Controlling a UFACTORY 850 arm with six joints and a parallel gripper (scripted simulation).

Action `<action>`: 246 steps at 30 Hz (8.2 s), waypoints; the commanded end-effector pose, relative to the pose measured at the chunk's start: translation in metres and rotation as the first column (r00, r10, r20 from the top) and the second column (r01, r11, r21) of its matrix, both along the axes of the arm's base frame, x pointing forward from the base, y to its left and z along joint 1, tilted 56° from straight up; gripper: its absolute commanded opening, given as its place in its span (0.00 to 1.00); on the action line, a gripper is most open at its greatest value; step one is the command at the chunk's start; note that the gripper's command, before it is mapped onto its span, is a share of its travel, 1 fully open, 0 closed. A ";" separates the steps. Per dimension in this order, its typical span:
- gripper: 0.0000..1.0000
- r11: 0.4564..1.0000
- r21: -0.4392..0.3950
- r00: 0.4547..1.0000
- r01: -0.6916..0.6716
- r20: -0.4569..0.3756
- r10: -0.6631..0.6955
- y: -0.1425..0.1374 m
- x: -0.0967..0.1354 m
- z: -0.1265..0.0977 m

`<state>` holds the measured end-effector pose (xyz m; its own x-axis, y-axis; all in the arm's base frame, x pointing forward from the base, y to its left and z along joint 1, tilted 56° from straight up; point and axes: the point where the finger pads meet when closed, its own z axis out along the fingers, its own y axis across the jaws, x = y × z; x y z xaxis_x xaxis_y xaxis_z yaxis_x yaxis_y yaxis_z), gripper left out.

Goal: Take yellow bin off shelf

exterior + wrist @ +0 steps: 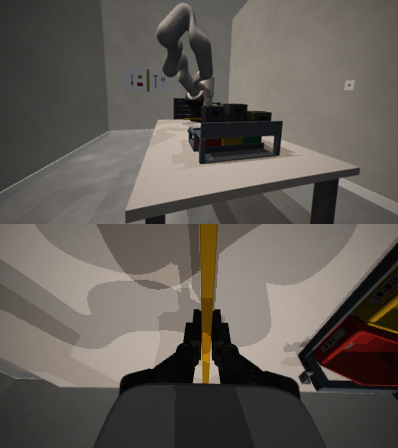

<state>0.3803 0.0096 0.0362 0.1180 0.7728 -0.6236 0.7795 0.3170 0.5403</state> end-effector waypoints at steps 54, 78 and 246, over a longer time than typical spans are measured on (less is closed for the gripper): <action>0.00 1.000 0.000 1.000 0.000 0.000 0.000 -0.009 0.017 -0.008; 0.00 1.000 0.000 1.000 0.000 0.000 0.000 -0.030 0.042 -0.030; 1.00 1.000 0.000 1.000 -0.001 0.000 0.001 0.022 -0.015 0.023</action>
